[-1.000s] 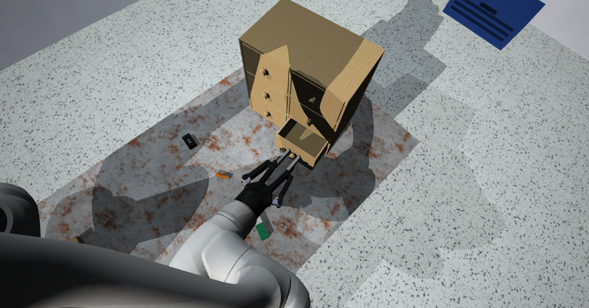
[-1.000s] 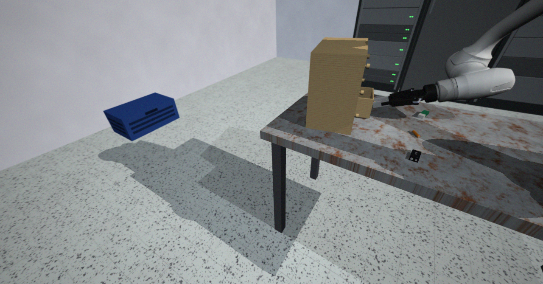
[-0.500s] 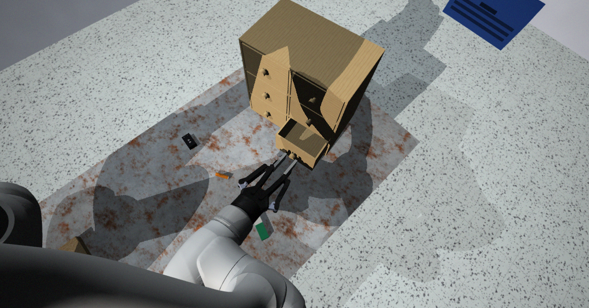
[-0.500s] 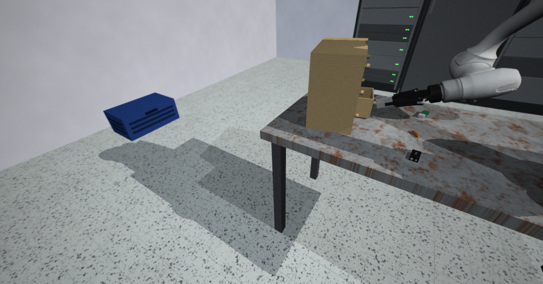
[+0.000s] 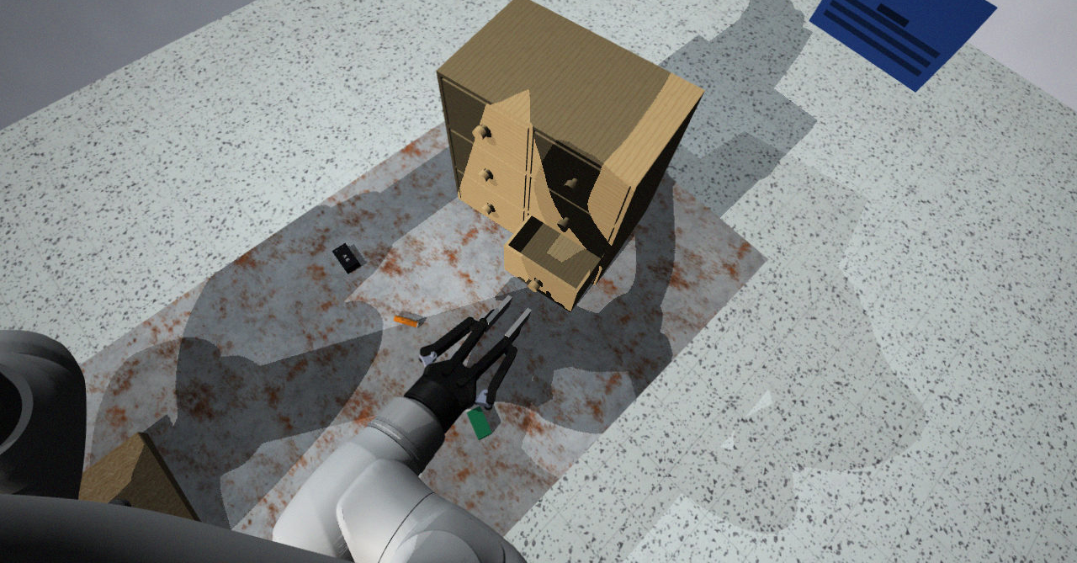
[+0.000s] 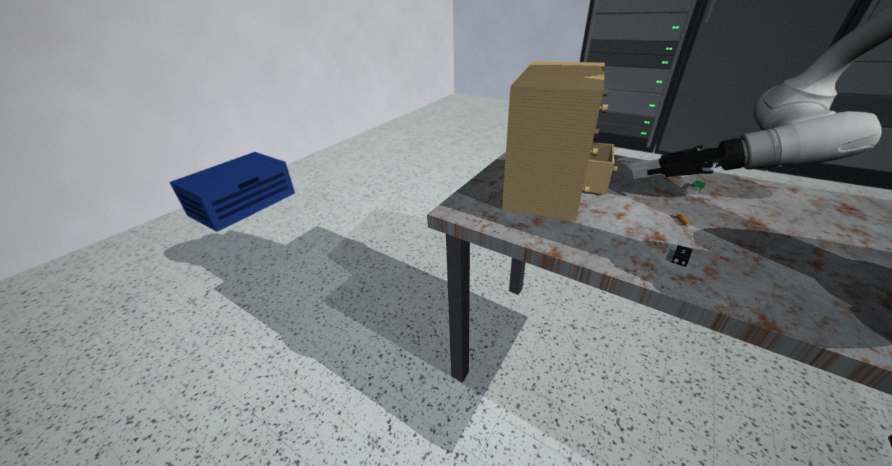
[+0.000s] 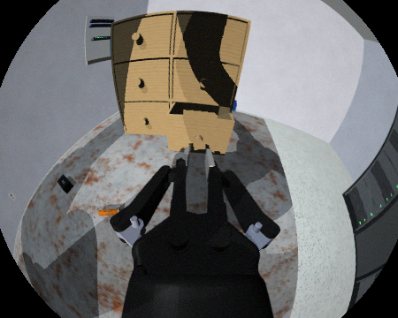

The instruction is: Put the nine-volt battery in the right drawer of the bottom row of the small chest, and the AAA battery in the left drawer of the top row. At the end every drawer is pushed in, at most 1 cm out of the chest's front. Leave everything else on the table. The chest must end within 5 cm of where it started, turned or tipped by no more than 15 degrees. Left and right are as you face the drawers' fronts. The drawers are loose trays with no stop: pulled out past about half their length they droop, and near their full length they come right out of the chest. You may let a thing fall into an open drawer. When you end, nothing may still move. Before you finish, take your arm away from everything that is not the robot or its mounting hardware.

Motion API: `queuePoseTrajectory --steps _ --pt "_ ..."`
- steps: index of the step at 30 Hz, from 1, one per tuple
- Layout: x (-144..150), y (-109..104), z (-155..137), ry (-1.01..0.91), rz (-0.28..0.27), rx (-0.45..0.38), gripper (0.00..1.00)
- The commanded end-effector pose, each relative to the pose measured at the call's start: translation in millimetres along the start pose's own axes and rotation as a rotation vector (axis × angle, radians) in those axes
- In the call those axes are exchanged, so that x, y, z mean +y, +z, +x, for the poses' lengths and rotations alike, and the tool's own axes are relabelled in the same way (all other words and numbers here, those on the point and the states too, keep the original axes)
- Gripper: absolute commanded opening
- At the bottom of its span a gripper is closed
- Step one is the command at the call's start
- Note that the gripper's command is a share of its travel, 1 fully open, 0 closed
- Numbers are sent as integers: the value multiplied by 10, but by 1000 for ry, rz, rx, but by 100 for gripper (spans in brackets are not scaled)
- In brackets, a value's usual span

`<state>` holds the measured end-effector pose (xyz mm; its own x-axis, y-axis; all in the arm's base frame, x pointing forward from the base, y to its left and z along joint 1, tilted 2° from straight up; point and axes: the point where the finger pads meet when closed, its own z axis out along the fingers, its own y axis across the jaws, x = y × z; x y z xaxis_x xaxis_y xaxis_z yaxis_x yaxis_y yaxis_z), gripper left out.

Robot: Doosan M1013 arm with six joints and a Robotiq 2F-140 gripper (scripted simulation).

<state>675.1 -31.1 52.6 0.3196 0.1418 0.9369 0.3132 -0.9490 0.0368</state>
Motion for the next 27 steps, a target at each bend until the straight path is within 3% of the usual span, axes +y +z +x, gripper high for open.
queuePoseTrajectory --steps 1,7,9,14,27 --pt "0 -84 79 0 0 0 20" --pt "0 -514 484 0 0 0 20" --pt "0 -514 484 0 0 0 20" --pt "0 -772 727 0 0 0 20" --pt "-2 -805 755 0 1 -10 20"
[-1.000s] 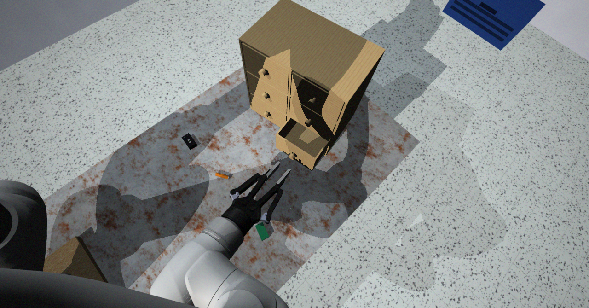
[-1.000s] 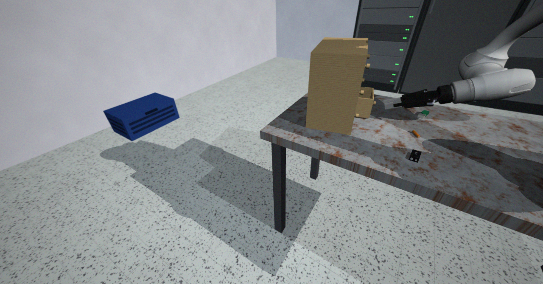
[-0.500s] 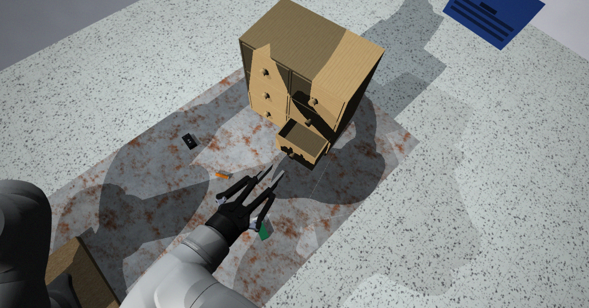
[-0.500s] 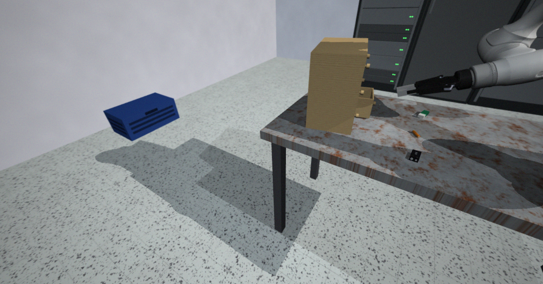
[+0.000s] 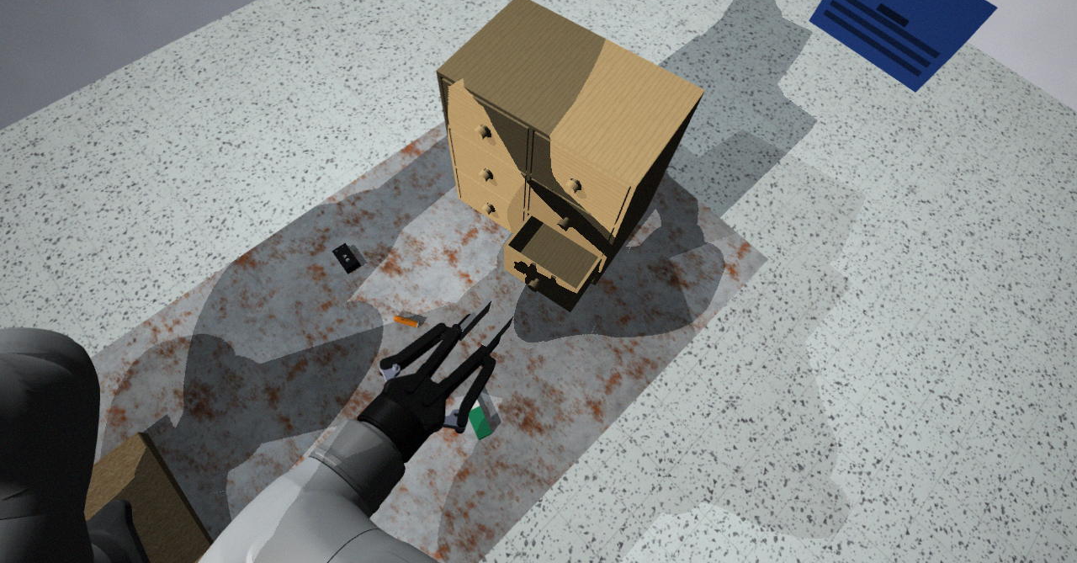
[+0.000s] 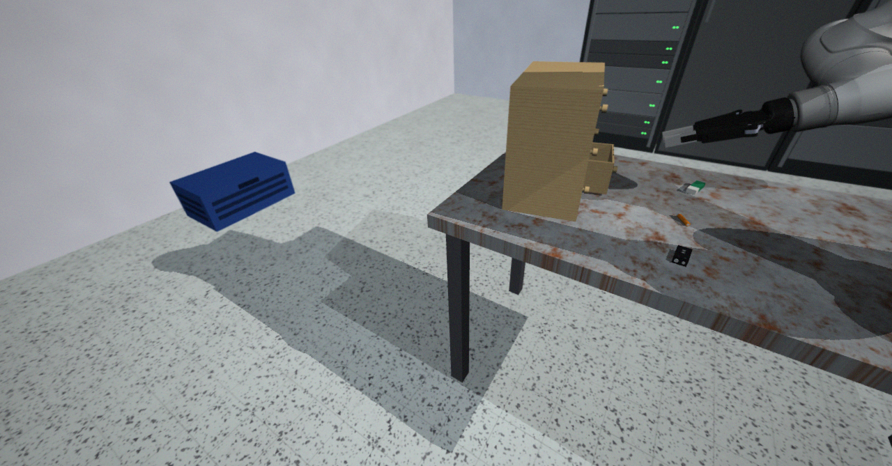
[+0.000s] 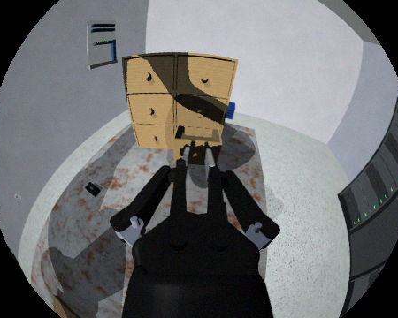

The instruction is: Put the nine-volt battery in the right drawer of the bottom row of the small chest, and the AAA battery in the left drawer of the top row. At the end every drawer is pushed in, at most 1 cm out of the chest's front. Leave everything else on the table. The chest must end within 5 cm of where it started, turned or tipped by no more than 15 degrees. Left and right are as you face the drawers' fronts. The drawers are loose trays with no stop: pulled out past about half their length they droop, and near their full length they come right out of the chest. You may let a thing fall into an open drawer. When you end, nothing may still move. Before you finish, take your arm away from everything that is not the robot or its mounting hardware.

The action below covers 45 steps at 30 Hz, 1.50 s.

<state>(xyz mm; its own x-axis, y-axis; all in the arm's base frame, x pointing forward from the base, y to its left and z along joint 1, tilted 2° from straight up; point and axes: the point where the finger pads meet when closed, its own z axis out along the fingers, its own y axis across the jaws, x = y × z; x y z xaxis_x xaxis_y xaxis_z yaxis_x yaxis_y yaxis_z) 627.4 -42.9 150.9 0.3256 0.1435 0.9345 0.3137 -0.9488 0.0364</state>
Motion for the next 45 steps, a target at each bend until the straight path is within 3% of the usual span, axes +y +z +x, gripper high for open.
queuePoseTrajectory --steps 1,16,45 --pt "-1 -8 4 0 1 -8 20" --pt "1 -150 68 0 0 -140 20" --pt "-3 -591 266 0 1 -554 20"
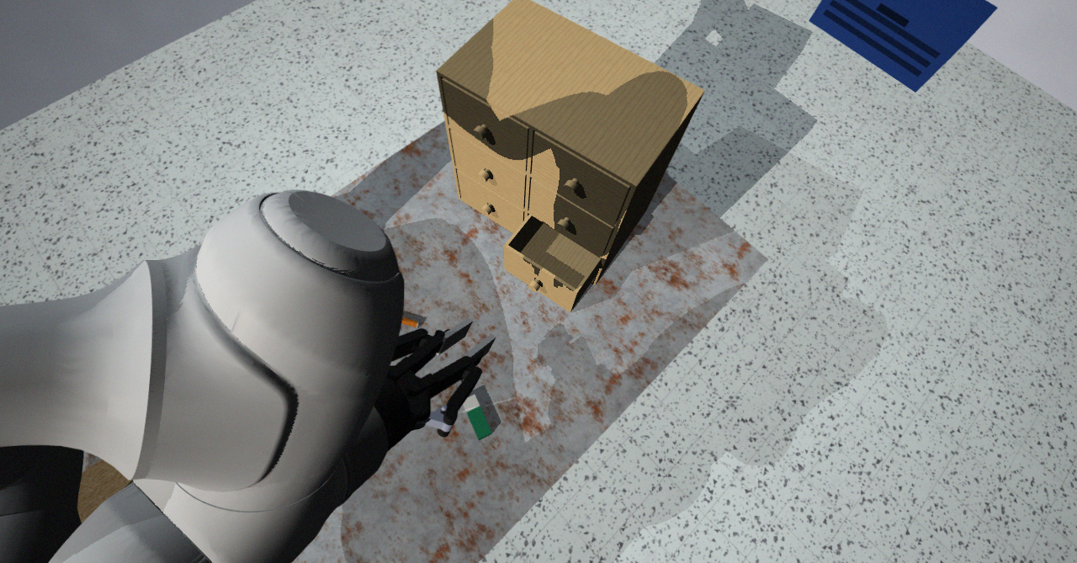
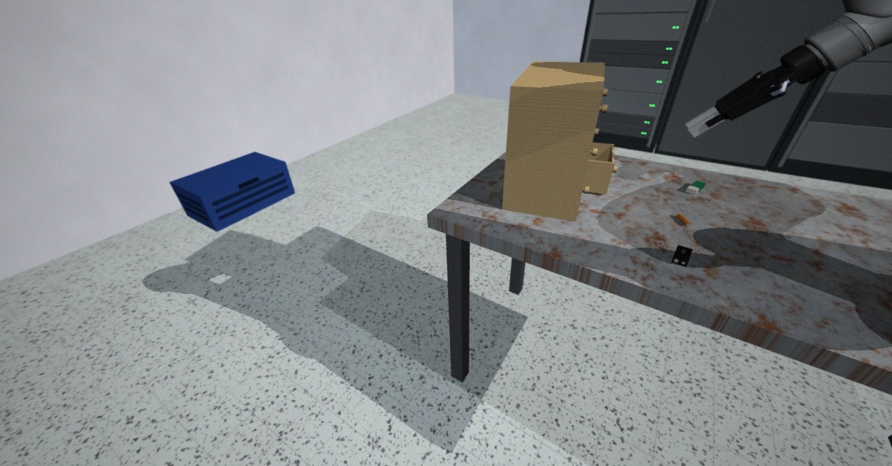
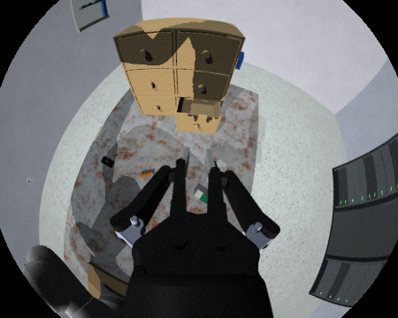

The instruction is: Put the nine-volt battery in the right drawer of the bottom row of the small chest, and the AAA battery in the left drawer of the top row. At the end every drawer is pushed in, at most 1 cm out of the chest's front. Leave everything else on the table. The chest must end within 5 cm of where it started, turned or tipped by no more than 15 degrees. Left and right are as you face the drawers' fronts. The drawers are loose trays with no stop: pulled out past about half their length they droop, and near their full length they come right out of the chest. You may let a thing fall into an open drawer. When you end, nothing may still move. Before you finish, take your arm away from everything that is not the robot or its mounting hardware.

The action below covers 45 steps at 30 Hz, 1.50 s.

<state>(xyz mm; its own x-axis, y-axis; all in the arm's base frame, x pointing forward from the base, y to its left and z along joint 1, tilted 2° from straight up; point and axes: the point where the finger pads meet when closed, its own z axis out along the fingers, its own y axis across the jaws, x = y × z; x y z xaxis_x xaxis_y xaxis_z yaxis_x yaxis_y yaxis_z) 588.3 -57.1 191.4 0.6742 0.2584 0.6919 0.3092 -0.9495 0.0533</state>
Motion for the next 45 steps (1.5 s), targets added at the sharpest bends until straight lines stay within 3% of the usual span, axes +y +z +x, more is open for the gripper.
queuePoseTrajectory --steps 1,8,20,22,32,45 --pt "-26 -91 6 8 16 -129 20" --pt "-23 -216 2 7 16 -236 20" --pt "-17 -620 -7 4 17 -581 20" --pt "-17 -620 -7 4 17 -581 20" --pt "-15 -808 -12 3 18 -742 20" --pt "-14 -843 -13 2 17 -772 20"
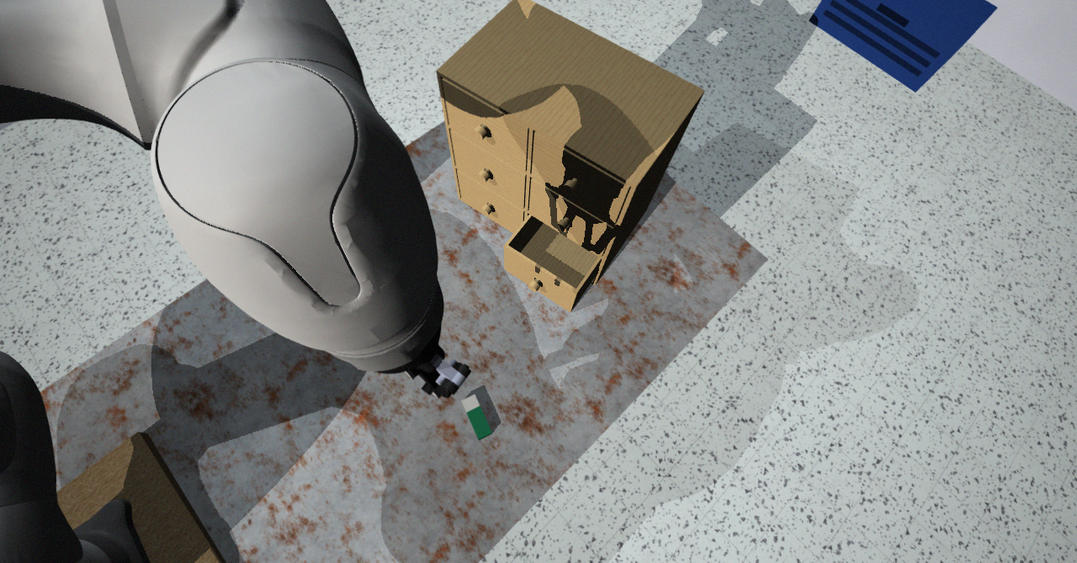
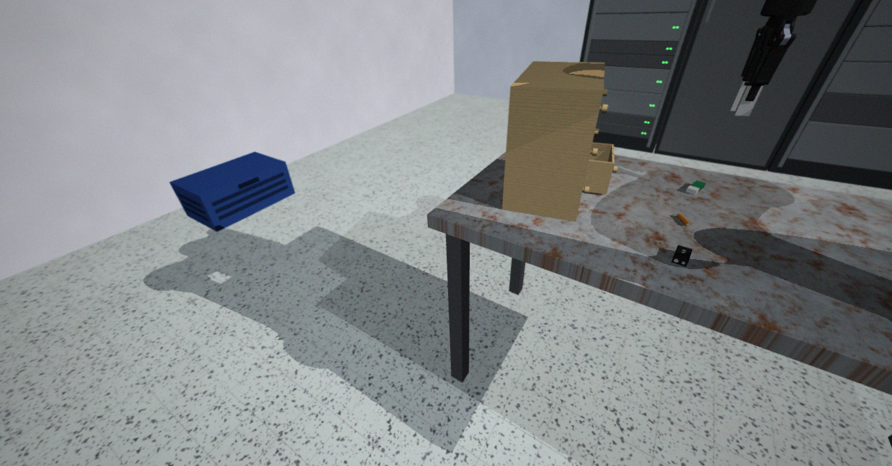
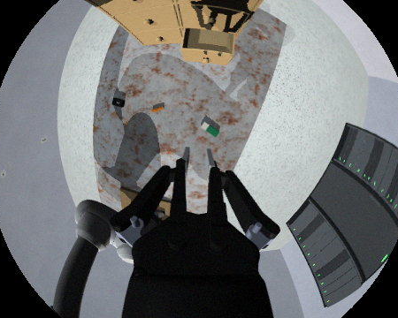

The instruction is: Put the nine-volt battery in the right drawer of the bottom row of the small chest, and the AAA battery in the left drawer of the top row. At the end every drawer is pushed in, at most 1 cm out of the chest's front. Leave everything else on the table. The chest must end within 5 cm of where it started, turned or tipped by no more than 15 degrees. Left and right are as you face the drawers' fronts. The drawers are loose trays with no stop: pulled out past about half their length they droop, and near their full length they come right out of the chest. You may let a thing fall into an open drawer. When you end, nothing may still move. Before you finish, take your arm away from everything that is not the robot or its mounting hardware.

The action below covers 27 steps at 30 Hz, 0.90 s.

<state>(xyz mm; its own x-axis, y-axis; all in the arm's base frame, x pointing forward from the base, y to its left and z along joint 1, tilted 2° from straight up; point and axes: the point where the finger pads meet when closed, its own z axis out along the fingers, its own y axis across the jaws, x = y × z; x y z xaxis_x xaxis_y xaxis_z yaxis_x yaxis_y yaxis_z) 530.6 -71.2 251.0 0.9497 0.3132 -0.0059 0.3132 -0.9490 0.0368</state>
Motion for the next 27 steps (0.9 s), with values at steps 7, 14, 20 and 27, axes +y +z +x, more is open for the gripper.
queuePoseTrajectory --steps 7,14,20,27 --pt "0 -1 -1 0 0 0 20" --pt "-149 87 109 -74 0 0 20" --pt "-877 481 526 -404 1 0 20" --pt "-1440 759 737 -637 1 0 20"
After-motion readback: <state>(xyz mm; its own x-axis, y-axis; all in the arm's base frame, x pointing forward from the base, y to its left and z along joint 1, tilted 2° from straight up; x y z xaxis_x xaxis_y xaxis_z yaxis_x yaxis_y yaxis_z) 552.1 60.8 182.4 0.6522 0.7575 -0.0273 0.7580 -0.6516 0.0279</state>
